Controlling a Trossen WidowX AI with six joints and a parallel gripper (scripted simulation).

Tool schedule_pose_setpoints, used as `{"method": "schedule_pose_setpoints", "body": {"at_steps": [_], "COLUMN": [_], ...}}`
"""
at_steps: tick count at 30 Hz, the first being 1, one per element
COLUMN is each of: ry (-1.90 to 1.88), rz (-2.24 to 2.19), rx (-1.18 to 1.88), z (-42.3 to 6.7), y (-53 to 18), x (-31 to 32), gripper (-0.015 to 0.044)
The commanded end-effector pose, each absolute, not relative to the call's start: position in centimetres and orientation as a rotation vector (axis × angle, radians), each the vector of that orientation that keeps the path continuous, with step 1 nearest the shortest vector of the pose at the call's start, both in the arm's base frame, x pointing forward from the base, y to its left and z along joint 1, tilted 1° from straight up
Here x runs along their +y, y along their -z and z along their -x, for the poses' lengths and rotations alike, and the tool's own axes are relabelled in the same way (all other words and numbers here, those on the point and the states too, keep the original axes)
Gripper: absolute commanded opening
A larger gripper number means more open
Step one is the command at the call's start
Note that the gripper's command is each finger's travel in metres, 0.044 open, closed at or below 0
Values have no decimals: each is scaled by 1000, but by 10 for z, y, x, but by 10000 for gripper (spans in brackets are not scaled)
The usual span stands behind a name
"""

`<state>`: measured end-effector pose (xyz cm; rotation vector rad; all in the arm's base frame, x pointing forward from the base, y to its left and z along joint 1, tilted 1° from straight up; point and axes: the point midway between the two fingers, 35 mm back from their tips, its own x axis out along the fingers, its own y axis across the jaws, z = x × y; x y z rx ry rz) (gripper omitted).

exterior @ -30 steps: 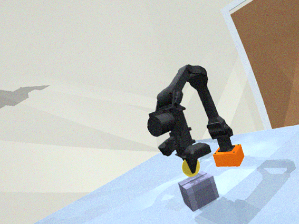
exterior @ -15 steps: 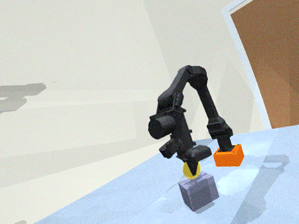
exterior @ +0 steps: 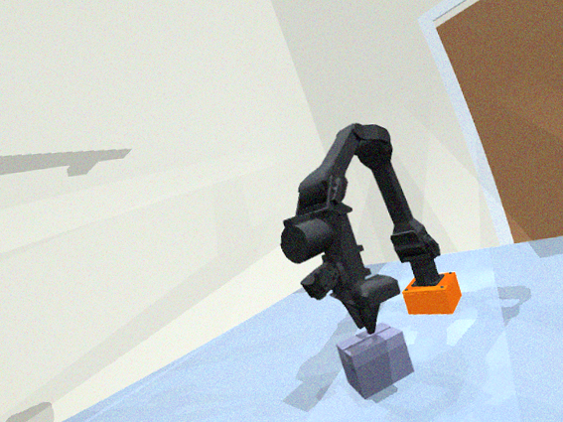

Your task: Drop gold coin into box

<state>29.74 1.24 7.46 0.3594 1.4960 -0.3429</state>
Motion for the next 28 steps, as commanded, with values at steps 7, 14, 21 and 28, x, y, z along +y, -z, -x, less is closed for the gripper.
{"method": "schedule_pose_setpoints", "body": {"at_steps": [7, 14, 21, 28], "ry": [343, 344, 344, 344], "rz": [-359, -359, -359, -359], "rx": [1496, 1499, 1503, 1503], "z": [-297, -295, -291, -291], "y": [-86, -114, -136, -136], "x": [12, 12, 12, 12], "gripper": [266, 440, 440, 440]}}
